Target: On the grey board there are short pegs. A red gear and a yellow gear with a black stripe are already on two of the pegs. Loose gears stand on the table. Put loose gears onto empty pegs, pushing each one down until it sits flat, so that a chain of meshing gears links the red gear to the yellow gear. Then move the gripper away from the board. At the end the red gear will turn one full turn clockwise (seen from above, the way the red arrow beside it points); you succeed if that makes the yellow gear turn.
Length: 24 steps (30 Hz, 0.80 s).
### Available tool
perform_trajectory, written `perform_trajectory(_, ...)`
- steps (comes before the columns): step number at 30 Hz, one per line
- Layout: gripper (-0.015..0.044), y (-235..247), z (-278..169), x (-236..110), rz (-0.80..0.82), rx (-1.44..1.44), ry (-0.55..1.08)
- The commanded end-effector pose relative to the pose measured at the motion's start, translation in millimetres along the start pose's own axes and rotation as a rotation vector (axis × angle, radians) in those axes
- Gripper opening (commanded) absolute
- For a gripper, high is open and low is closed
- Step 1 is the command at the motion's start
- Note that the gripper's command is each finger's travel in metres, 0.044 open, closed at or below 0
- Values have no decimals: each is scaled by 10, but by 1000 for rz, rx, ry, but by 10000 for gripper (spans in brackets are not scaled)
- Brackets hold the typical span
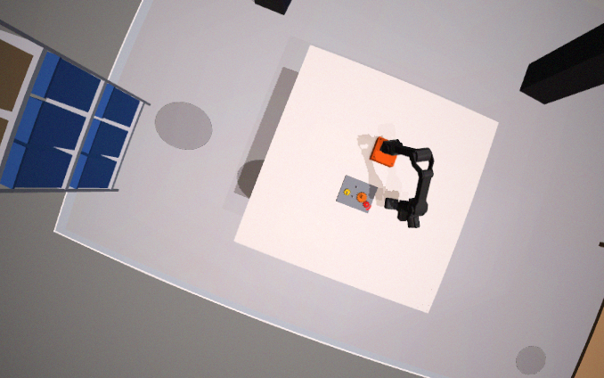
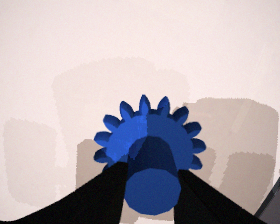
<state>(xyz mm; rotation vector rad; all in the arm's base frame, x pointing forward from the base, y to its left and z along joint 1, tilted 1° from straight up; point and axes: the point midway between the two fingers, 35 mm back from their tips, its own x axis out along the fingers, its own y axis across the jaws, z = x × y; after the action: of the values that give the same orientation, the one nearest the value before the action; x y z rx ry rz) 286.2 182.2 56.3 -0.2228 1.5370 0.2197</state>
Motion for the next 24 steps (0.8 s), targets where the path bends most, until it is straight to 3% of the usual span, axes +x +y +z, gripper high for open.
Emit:
perform_trajectory(1, 0, -1, 14, -101, 1, 0, -1)
perform_trajectory(24, 0, -28, 20, -662, 1, 0, -2)
